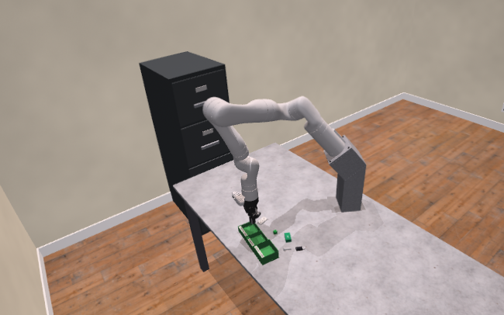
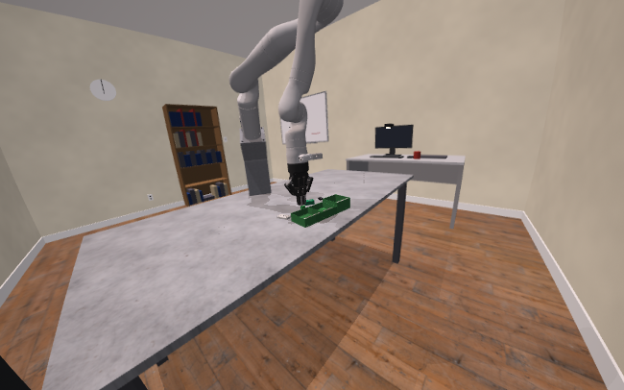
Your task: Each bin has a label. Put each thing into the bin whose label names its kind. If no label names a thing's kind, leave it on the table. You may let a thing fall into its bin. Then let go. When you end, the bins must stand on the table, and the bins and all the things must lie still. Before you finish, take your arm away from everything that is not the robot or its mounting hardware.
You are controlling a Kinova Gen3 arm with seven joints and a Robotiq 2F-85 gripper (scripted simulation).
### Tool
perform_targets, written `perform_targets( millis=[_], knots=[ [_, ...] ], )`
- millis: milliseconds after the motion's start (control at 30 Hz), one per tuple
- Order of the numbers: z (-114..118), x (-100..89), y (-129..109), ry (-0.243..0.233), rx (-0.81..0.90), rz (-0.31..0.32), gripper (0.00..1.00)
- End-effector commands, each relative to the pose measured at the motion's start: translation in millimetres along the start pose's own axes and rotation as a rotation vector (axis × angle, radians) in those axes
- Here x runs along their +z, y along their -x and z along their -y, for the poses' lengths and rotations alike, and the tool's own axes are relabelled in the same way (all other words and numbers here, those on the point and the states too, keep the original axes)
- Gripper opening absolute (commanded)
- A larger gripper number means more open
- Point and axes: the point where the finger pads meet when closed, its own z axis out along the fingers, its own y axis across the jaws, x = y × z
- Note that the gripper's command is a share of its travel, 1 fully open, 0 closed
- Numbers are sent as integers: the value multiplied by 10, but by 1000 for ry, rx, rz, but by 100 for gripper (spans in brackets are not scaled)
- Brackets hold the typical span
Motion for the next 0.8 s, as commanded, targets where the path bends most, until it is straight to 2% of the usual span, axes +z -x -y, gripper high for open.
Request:
perform_targets(
  millis=[0, 433, 767],
  knots=[
    [-37, 56, 45, 7, 0, 10, 9],
    [-40, 402, 48, 7, 0, 10, 9],
    [-40, 410, 48, 7, 0, 10, 9]
  ],
)
